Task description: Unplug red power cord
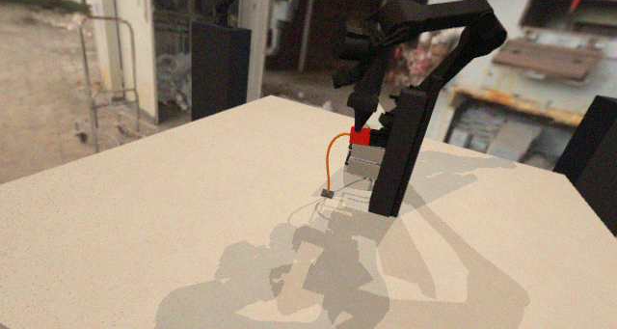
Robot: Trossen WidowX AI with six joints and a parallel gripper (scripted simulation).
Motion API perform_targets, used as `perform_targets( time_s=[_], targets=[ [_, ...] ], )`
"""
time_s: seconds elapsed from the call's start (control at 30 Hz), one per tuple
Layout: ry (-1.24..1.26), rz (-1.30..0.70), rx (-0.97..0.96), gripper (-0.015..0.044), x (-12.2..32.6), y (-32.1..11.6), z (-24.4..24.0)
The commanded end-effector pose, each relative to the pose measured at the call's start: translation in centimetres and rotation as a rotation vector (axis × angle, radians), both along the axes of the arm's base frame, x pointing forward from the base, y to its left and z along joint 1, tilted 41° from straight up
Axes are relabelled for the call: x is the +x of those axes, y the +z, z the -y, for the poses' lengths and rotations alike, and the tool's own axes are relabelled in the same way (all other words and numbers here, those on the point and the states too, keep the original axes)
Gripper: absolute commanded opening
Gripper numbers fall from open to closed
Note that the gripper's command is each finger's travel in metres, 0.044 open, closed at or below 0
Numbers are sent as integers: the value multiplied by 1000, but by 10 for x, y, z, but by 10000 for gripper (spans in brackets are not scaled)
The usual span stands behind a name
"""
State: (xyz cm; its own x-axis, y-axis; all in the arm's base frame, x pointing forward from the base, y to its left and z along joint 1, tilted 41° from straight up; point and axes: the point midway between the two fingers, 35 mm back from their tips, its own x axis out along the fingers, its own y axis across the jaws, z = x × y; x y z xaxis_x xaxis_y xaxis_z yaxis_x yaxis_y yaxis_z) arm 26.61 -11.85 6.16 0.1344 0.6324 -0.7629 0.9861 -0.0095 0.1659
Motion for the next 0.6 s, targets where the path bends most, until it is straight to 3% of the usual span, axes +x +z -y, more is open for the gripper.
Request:
perform_targets(
  time_s=[0.0, 0.23, 0.33, 0.57],
  targets=[
    [1, -3, 0, 107, -1, 0, 0],
    [1, -3, 0, 60, -1, 0, 0],
    [0, -3, -1, 0, 0, -1, 2],
    [0, -3, -1, 0, 2, -6, 10]
  ],
)
